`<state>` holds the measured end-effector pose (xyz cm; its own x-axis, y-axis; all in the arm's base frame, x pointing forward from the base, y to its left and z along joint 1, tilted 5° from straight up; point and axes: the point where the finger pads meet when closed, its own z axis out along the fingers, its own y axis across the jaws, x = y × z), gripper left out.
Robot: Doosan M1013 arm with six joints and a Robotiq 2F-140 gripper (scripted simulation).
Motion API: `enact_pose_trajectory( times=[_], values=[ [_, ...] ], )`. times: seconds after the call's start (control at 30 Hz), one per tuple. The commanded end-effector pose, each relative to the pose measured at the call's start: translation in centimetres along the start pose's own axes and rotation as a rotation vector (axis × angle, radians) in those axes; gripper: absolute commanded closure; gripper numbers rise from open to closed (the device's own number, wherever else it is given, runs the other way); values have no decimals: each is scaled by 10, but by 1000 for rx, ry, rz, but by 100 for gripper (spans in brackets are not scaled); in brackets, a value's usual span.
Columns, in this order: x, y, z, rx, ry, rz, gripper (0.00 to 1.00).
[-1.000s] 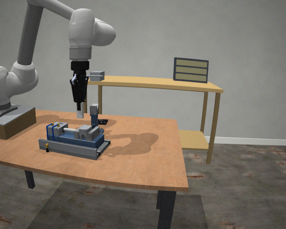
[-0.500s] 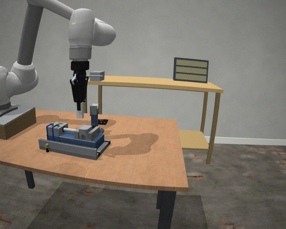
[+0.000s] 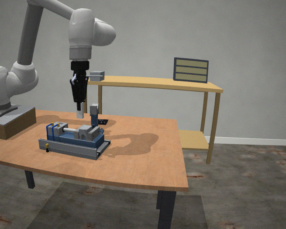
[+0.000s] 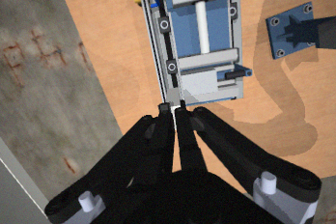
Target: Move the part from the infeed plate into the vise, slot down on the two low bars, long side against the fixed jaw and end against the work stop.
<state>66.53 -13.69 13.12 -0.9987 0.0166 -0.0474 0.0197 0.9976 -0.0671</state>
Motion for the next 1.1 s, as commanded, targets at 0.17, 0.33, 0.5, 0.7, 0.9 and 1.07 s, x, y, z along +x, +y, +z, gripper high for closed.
enact_pose_trajectory(
  times=[0.17,0.33,0.5,0.7,0.9,1.07],
  values=[
    [-1,-2,-1,-2,1,-3,100],
    [-1,-2,1,-2,1,-3,100],
    [-1,-2,4,-2,1,-3,100],
    [-2,-2,11,-2,1,-3,100],
    [-2,-2,20,-2,1,-3,100],
    [-2,-2,25,-2,1,-3,100]
  ],
)
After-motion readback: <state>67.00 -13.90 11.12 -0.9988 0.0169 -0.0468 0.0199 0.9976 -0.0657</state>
